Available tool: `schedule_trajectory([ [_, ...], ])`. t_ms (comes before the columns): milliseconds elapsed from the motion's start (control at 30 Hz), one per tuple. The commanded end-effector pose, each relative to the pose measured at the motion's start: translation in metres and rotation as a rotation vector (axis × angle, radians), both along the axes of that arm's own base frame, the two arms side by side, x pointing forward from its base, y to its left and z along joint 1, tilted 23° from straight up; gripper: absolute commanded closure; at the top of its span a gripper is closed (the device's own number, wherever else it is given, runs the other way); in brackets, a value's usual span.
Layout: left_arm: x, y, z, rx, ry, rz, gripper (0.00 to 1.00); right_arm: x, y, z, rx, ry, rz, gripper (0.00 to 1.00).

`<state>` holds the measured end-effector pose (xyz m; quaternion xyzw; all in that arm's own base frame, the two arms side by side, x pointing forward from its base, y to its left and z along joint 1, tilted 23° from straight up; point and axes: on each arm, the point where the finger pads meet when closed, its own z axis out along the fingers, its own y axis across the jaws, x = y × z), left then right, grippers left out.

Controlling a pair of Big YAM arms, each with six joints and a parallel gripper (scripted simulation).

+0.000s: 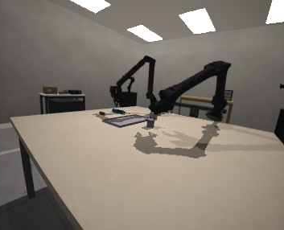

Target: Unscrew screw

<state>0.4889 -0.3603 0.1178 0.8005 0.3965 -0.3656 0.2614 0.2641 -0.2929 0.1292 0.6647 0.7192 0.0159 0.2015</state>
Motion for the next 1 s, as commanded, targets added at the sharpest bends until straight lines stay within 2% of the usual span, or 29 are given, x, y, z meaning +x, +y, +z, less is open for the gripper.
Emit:
schedule_trajectory([
  [0, -0.004, -0.014, 0.05, -0.025, -0.048, -0.01, 0.14, 0.005, -0.006, 0.012, -0.019, -0.016, 0.003, 0.35],
  [100, -0.002, -0.015, 0.062, -0.03, -0.06, -0.005, 0.14, 0.005, -0.006, 0.012, -0.019, -0.016, 0.003, 0.35],
  [200, 0.005, -0.006, 0.062, -0.029, -0.061, 0.012, 0.14, 0.005, -0.006, 0.012, -0.019, -0.016, 0.003, 0.35],
  [500, -0.006, -0.019, 0.067, -0.031, -0.06, -0.01, 0.14, 0.005, -0.006, 0.012, -0.019, -0.016, 0.003, 0.35],
  [833, -0.003, -0.014, 0.071, -0.032, -0.064, -0.001, 0.14, 0.005, -0.006, 0.012, -0.019, -0.016, 0.003, 0.35],
  [900, -0.016, -0.018, 0.048, 0.016, -0.058, -0.004, 0.14, 0.005, -0.006, 0.012, -0.019, -0.016, 0.003, 0.35],
  [967, -0.017, -0.02, 0.043, 0.048, -0.077, 0.002, 0.14, 0.005, -0.006, 0.012, -0.019, -0.016, 0.003, 0.35],
])
